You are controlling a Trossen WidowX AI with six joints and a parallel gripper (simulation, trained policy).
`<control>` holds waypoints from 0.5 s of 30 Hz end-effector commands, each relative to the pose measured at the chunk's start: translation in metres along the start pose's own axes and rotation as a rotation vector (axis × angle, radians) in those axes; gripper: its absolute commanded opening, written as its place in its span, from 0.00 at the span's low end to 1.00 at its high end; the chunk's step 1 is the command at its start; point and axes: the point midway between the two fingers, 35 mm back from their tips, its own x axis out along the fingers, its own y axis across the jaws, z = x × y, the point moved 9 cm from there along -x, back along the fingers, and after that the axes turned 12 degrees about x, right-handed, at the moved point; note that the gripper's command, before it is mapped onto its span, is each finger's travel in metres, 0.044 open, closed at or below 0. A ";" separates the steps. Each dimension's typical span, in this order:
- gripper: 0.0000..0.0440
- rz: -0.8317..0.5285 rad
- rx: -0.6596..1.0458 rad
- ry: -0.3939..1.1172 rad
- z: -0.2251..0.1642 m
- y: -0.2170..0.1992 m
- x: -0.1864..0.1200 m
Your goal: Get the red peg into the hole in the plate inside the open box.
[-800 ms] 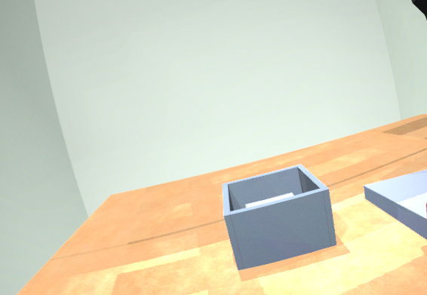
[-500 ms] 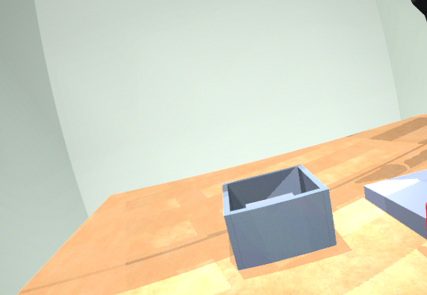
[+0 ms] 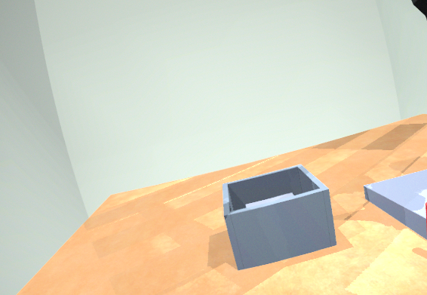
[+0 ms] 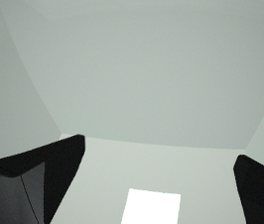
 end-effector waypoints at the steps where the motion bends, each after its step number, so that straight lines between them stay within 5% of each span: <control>1: 1.00 -0.027 -0.129 0.035 0.011 -0.007 0.004; 15: 1.00 -0.136 -0.593 0.118 0.061 -0.024 0.020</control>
